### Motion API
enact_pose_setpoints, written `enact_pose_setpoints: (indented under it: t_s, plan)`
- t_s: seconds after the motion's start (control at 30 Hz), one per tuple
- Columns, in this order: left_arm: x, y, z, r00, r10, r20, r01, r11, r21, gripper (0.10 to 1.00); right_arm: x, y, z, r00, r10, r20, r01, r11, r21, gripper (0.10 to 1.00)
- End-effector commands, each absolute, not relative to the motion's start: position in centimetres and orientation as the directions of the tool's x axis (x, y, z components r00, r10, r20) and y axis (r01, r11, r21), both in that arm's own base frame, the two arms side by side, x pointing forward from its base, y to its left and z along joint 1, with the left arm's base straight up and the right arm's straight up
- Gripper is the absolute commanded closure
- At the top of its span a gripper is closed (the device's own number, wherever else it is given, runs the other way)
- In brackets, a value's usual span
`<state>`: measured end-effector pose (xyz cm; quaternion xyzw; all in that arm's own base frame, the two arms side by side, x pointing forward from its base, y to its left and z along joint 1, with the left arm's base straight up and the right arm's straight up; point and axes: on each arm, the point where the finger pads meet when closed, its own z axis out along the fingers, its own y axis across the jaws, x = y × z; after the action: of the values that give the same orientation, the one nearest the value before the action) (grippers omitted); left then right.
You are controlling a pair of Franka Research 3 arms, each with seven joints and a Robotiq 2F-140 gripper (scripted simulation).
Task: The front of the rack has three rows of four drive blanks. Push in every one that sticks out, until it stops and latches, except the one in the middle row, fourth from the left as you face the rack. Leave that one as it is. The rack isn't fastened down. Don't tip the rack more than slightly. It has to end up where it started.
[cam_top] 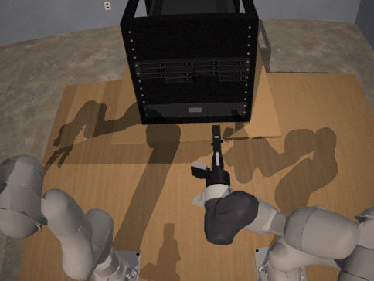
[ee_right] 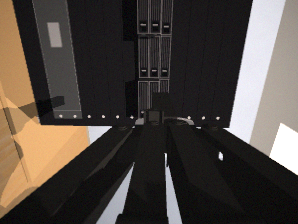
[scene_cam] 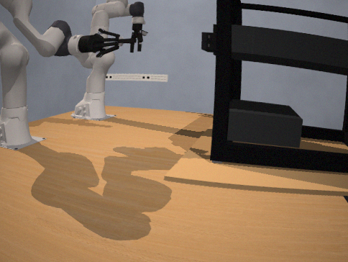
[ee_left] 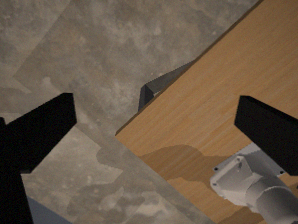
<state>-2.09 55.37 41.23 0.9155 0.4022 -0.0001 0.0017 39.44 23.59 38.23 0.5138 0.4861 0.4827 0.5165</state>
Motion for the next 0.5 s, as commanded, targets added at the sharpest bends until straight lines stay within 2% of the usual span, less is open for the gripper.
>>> enact_pose_setpoints:
  t_s: [0.0,0.47]
  plan:
    - [-2.2,55.4,41.3,0.678,0.735,0.0,0.735,-0.678,0.0,0.098,40.2,23.5,38.1,0.054,0.999,0.0,0.0,0.0,1.0,0.999]
    - [-2.2,55.4,41.3,0.678,0.735,0.0,0.735,-0.678,0.0,0.098,45.0,21.5,37.4,0.054,0.999,0.0,0.0,0.0,1.0,0.999]
